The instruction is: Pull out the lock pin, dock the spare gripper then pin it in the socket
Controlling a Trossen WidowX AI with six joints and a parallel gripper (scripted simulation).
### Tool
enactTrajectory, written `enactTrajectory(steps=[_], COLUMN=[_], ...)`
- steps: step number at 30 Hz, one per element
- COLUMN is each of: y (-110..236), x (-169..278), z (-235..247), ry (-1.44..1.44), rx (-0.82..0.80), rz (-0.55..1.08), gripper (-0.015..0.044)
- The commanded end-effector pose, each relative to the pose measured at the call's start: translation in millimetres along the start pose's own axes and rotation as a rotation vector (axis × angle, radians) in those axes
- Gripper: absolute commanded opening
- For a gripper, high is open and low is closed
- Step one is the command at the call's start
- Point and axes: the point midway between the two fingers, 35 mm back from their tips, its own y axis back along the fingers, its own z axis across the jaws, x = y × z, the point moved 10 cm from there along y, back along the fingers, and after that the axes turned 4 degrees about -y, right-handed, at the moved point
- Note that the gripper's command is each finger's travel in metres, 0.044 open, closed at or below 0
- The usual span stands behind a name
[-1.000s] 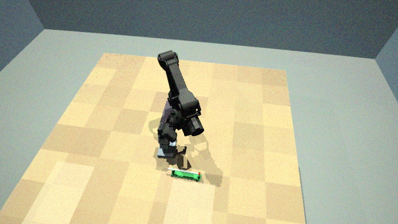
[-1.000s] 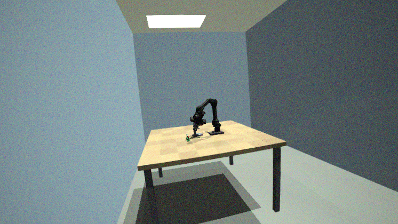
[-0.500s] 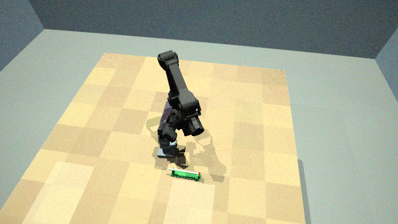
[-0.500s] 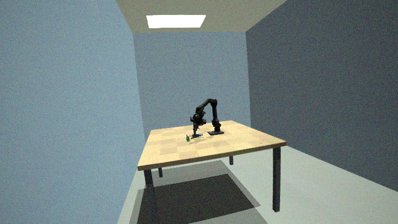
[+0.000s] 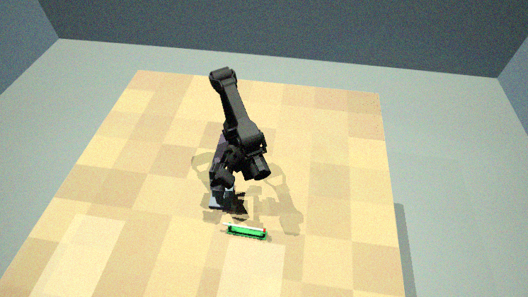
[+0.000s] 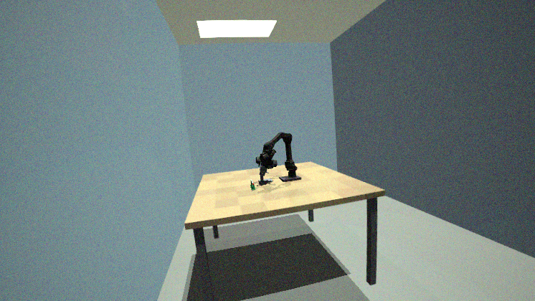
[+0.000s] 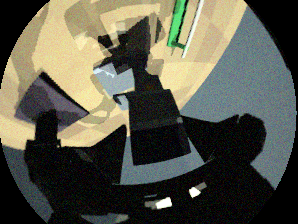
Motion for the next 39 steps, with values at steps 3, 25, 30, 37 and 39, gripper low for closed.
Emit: enactTrajectory(steps=[3, 25, 30, 37, 39], y=[8, 42, 48, 56, 58], x=[8, 45, 56, 71, 74], z=[0, -2, 0, 2, 2], ry=[0.002, 0.015, 0.016, 0.016, 0.017], rx=[-0.001, 0.018, 0.042, 0.076, 0.082], rz=[0.001, -0.009, -0.036, -0.074, -0.080], gripper=[0.0440, 0.0440, 0.0440, 0.0440, 0.0440])
